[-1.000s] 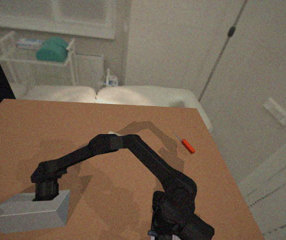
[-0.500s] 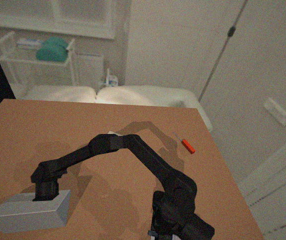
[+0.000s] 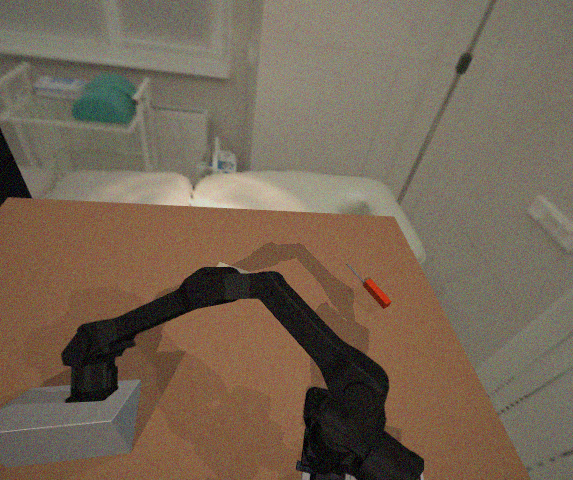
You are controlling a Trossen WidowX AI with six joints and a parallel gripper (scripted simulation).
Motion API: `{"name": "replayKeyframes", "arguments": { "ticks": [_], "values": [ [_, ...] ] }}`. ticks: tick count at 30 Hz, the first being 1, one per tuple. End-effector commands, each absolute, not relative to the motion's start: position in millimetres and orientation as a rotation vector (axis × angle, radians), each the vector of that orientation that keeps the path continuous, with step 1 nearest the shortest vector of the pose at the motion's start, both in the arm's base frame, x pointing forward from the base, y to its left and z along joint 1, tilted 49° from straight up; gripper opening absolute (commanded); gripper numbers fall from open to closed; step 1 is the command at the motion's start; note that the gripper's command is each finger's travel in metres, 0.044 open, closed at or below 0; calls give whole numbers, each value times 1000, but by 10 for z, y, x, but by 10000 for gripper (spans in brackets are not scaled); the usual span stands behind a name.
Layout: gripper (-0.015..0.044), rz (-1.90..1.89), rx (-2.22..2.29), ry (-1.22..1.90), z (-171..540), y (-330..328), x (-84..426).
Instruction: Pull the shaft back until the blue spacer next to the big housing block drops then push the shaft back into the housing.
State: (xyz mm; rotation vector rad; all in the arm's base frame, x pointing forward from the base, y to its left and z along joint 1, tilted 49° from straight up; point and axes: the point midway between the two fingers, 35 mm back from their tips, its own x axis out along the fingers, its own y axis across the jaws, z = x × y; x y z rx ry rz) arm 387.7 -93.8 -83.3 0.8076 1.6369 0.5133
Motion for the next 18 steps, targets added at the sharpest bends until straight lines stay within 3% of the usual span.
{"name": "replayKeyframes", "arguments": {
  "ticks": [1, 18],
  "values": [
    [440, 512, 816, 1640, -877, -868, 3863],
    [440, 513, 816, 1640, -964, -760, 3846]
  ]
}}
